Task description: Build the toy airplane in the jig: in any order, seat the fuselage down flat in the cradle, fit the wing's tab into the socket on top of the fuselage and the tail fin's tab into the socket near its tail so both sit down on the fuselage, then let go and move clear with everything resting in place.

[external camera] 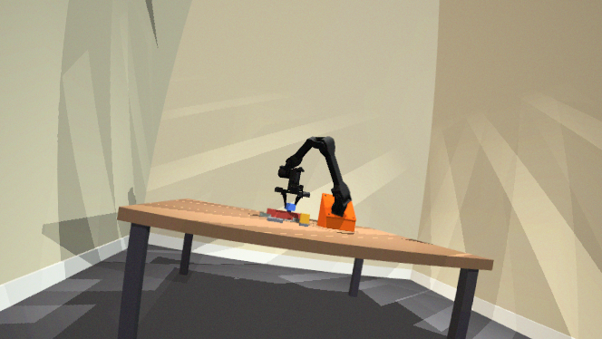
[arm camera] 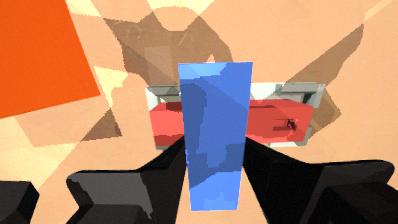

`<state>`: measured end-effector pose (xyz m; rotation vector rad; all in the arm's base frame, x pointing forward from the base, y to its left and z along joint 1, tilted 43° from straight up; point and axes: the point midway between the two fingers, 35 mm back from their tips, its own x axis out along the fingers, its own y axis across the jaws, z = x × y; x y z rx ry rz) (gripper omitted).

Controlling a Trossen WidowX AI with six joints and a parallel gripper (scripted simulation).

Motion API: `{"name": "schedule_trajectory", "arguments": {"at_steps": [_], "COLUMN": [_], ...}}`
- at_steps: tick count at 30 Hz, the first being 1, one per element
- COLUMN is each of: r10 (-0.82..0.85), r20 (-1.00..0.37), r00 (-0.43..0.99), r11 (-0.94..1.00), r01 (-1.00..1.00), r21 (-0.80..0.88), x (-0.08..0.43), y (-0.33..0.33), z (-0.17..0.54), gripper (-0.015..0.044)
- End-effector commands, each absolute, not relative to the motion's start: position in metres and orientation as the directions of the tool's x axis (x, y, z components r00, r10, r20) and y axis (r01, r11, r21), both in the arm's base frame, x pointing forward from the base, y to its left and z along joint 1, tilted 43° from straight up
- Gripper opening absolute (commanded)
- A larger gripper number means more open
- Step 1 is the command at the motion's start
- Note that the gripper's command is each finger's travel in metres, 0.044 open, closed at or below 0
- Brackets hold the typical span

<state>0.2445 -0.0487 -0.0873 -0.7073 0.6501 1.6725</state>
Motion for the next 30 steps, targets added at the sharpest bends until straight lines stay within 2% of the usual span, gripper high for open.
{"name": "schedule_trajectory", "arguments": {"at_steps": [1,10,16,22,30], "r10": [0.645,0.645,0.645,0.646,0.646], "r20": [-0.745,-0.745,-0.745,-0.743,-0.744], "r00": [-0.169,-0.169,-0.169,-0.172,-0.172], "r11": [-0.197,-0.197,-0.197,-0.192,-0.18], "r01": [-0.979,-0.979,-0.979,-0.979,-0.981], "r21": [0.051,0.051,0.051,0.06,0.071], "x": [0.245,0.245,0.245,0.259,0.263], "y": [-0.049,-0.049,-0.051,-0.103,-0.107], "z": [-0.087,-0.087,-0.085,-0.027,-0.028], "gripper": [0.0209,0.044,0.044,0.044,0.044]}}
